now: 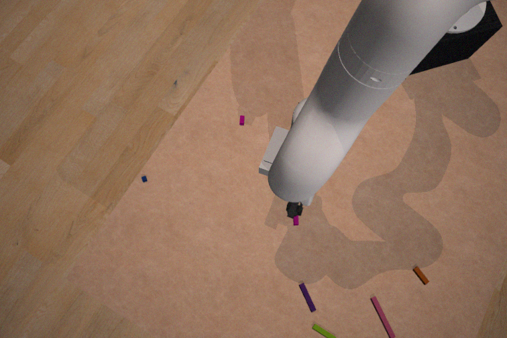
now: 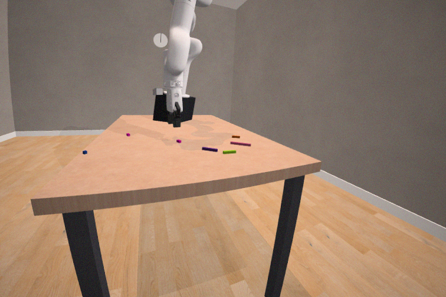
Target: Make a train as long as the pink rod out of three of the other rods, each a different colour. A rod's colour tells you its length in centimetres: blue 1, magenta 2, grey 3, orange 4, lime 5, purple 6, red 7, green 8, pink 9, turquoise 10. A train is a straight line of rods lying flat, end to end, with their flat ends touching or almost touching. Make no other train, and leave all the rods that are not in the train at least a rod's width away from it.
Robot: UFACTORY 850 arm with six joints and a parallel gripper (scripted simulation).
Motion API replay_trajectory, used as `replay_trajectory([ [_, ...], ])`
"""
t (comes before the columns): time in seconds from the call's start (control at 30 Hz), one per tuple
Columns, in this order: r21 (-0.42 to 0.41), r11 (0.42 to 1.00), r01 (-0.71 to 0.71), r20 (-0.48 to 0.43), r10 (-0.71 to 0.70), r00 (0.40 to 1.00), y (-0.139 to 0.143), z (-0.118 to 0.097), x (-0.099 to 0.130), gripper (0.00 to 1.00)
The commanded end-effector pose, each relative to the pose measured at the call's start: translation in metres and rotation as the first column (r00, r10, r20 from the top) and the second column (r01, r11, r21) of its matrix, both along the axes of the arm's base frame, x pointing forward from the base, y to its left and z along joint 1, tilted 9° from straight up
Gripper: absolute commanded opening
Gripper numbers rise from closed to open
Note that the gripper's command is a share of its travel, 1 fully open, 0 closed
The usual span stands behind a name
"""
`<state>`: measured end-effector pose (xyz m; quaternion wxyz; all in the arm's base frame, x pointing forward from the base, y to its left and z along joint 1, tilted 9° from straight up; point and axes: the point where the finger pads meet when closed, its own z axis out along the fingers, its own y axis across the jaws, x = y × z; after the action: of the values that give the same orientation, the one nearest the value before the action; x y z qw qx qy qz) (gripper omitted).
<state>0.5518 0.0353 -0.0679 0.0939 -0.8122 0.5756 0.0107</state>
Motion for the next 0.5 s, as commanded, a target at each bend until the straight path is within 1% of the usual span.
replay_trajectory([
  [0.0, 0.004, 0.987, 0.163, -0.034, -0.163, 0.986, -0.014, -0.001, -0.005, 1.00],
  [0.17, 0.006, 0.954, 0.301, -0.057, -0.300, 0.952, -0.026, -0.002, -0.012, 1.00],
  [0.3, 0.004, 0.911, 0.413, -0.077, -0.411, 0.908, -0.036, -0.004, -0.017, 1.00],
  [0.43, 0.000, 0.855, 0.519, -0.096, -0.516, 0.851, -0.046, -0.005, -0.023, 1.00],
  [0.47, 0.000, 0.855, 0.519, -0.096, -0.516, 0.851, -0.046, -0.005, -0.023, 1.00],
])
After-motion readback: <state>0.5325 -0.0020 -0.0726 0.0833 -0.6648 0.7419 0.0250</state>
